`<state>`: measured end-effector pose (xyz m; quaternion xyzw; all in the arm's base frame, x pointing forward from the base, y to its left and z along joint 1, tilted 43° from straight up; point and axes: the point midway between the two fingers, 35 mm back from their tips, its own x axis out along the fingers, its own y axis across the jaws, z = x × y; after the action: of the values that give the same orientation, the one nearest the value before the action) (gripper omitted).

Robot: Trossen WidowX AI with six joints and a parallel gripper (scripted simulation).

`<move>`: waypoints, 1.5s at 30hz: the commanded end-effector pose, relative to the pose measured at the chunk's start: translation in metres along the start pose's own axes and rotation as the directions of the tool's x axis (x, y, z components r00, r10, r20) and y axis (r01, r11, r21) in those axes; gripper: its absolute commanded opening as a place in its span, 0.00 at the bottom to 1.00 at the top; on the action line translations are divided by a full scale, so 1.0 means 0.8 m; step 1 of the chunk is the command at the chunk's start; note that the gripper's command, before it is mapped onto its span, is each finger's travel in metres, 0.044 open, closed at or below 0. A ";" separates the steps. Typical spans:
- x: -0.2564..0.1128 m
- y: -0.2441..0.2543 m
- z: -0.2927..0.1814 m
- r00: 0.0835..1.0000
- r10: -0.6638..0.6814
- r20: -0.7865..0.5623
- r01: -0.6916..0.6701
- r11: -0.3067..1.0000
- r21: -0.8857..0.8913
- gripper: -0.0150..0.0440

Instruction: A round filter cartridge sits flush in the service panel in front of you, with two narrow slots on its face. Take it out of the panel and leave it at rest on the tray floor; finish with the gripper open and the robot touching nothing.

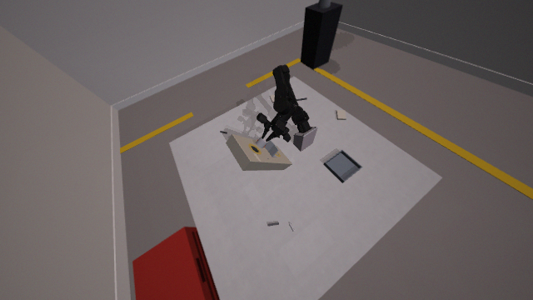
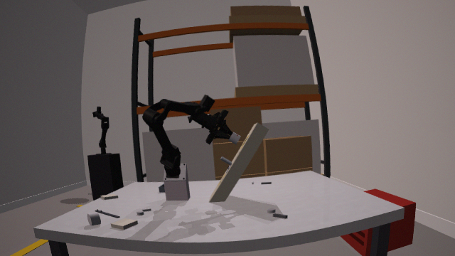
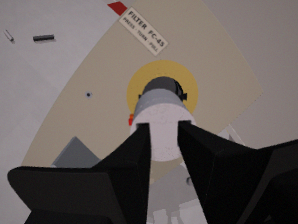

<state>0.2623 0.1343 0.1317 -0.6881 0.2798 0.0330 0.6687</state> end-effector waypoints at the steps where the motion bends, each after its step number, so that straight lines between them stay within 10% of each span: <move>1: 0.001 0.008 -0.008 1.000 -0.006 -0.001 0.006 1.000 0.005 0.25; 33: 0.010 0.064 -0.057 1.000 -0.006 -0.001 0.006 1.000 0.004 0.43; 45: -0.001 -0.009 0.006 1.000 -0.006 -0.001 0.006 1.000 0.005 0.43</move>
<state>0.2650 0.1378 0.1368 -0.6825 0.2749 0.0308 0.6765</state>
